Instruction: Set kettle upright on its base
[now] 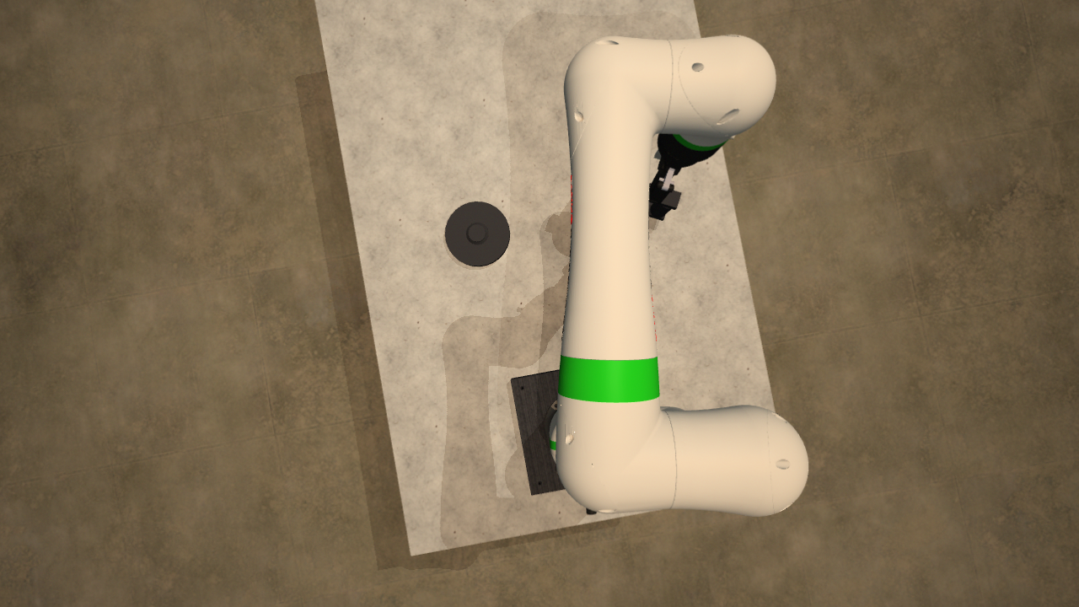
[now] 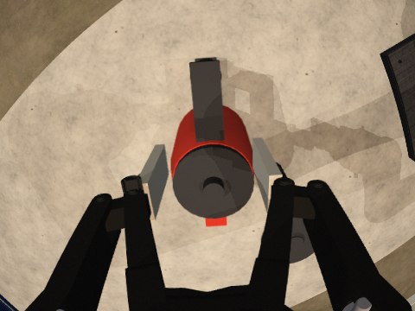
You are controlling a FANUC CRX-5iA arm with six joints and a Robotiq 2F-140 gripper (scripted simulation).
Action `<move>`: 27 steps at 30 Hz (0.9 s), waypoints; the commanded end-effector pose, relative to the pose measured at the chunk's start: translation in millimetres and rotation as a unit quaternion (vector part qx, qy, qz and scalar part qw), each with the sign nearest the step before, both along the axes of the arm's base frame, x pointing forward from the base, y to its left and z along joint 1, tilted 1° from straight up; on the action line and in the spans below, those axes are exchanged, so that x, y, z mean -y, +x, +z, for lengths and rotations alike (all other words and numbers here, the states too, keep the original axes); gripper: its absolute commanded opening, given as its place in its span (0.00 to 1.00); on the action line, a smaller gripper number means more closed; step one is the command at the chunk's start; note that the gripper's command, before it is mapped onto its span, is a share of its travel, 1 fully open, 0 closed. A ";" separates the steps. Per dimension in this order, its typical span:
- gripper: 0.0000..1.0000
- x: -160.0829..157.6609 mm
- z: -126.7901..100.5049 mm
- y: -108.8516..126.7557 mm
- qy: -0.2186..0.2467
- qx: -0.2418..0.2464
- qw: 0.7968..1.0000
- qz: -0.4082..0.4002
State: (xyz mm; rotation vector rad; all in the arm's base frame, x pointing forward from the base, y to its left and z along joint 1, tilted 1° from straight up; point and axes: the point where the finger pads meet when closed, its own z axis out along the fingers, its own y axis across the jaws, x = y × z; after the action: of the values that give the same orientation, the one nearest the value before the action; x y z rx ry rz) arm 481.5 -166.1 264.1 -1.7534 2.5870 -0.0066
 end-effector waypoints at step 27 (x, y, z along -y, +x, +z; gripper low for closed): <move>0.47 -0.4 -84.8 1.7 0.000 0.000 1.000 0.000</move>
State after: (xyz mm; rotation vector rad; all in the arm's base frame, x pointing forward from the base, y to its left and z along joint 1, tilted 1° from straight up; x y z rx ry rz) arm 483.1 -165.7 179.3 -1.7532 2.5867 -0.0073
